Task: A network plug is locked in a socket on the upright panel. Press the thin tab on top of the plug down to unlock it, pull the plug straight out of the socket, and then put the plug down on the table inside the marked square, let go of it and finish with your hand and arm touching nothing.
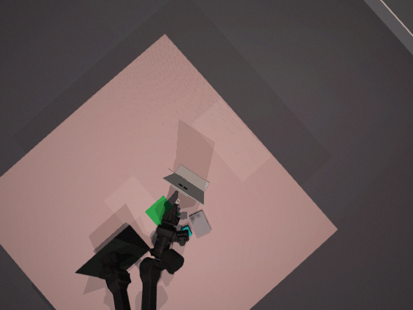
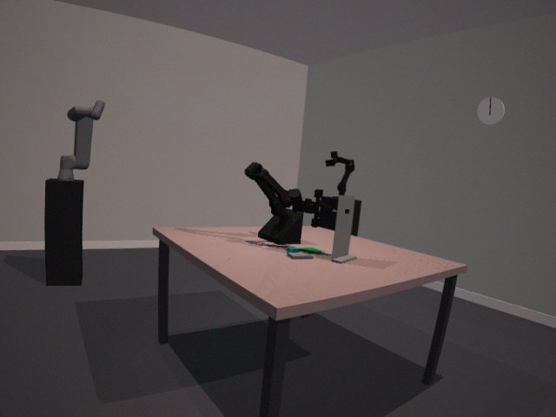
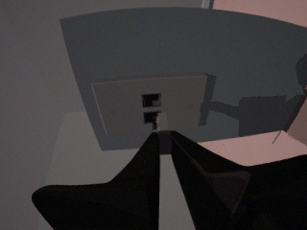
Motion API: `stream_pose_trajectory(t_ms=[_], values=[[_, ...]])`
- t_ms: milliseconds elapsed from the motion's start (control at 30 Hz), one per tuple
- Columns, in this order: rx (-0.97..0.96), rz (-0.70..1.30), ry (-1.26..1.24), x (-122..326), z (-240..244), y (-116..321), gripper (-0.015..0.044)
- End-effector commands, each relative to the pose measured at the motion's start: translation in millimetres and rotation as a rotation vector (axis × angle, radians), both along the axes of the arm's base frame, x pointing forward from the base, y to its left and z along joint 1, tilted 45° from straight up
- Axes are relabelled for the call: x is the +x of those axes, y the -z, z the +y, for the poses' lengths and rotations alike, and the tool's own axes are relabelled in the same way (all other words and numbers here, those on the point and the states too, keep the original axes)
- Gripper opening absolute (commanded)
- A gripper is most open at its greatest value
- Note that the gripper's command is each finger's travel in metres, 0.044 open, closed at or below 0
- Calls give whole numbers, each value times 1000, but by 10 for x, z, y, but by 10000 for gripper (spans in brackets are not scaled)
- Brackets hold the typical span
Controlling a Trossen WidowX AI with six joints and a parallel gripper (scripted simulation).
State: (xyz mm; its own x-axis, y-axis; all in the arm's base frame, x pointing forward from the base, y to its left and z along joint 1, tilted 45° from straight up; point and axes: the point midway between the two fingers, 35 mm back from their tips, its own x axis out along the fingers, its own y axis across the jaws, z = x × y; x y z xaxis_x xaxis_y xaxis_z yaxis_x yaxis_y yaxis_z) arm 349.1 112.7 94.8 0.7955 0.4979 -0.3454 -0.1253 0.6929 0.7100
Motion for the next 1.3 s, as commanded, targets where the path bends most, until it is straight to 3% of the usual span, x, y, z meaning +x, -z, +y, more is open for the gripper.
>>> stream_pose_trajectory(t_ms=[0,1267], values=[[-3,-4,-5,-33,-5,-10,0],[-1,2,-1,-169,-19,-82,0]])
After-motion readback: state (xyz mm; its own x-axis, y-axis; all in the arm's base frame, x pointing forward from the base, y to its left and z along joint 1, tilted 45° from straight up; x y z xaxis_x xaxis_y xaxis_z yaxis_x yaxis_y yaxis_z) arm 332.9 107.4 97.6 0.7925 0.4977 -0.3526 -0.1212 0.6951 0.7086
